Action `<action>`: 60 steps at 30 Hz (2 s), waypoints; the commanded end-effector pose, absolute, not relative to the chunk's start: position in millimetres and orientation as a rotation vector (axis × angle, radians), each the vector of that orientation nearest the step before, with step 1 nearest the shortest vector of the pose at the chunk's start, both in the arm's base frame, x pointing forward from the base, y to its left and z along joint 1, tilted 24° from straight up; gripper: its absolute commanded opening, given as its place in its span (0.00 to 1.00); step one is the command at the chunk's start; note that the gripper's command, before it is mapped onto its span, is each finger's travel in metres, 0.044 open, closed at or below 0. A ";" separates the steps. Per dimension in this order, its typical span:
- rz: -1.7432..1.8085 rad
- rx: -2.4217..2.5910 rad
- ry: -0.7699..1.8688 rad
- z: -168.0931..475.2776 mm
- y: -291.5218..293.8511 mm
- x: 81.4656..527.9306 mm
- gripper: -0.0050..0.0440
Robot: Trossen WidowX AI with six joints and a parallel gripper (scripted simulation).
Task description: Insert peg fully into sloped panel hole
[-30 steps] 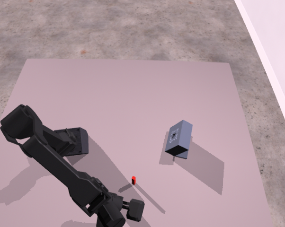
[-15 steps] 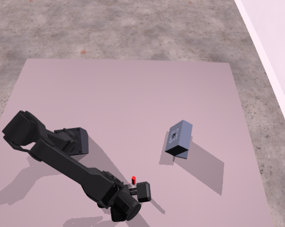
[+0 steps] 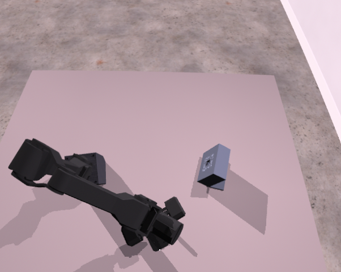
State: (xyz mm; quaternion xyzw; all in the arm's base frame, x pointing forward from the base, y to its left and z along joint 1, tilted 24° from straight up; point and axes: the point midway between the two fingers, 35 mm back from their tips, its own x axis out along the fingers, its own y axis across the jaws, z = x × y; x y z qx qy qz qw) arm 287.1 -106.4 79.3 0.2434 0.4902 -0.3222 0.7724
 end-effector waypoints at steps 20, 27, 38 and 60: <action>-0.455 -0.083 1.328 66.3 -59.5 287.3 1.00; -0.432 -0.136 1.346 65.4 -55.8 286.7 1.00; -0.432 -0.137 1.346 54.5 -60.3 288.5 1.00; -0.433 -0.137 1.347 24.7 -72.5 294.8 1.00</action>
